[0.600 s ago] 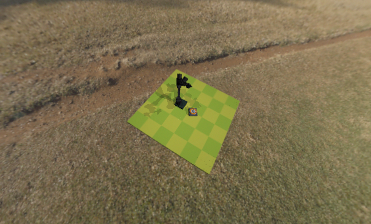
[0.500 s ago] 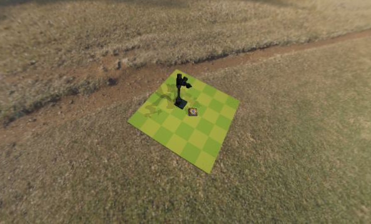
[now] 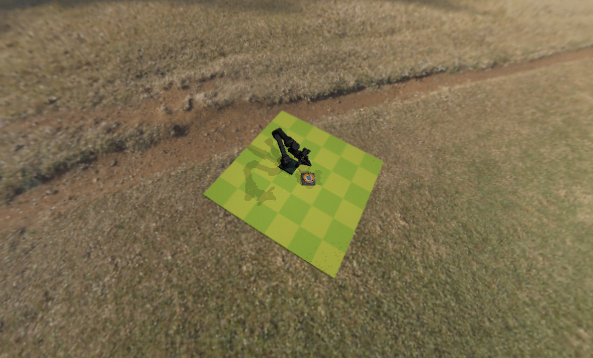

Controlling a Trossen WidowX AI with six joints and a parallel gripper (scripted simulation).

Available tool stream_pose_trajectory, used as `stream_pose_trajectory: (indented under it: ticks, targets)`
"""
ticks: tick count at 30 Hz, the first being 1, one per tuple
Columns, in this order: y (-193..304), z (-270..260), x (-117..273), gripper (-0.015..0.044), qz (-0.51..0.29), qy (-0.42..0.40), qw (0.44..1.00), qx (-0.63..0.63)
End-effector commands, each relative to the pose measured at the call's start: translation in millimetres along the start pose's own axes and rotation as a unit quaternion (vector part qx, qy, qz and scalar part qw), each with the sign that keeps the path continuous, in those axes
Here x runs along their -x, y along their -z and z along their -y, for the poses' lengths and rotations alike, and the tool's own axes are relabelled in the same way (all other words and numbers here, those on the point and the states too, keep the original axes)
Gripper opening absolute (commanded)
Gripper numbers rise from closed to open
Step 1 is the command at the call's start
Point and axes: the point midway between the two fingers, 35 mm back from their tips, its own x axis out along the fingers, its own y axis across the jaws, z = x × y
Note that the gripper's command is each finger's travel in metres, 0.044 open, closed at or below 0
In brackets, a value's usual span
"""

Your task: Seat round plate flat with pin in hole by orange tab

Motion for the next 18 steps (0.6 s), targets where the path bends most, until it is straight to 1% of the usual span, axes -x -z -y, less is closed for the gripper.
stream_pose_trajectory:
  ticks: [1, 4, 6, 8, 11, 14, 18]
  targets:
    - [39, -16, -34, 0.0000, -0.104, -0.038, 0.992, -0.058]
    - [85, -44, -61, 0.0000, -0.229, -0.069, 0.966, -0.096]
    - [116, -65, -71, 0.0000, -0.313, -0.080, 0.941, -0.104]
    - [125, -71, -72, 0.0000, -0.338, -0.082, 0.932, -0.104]
    - [164, -98, -73, 0.0000, -0.444, -0.080, 0.888, -0.089]
    - [204, -122, -64, 0.0000, -0.548, -0.062, 0.833, -0.047]
    - [218, -131, -58, 0.0000, -0.587, -0.049, 0.808, -0.022]
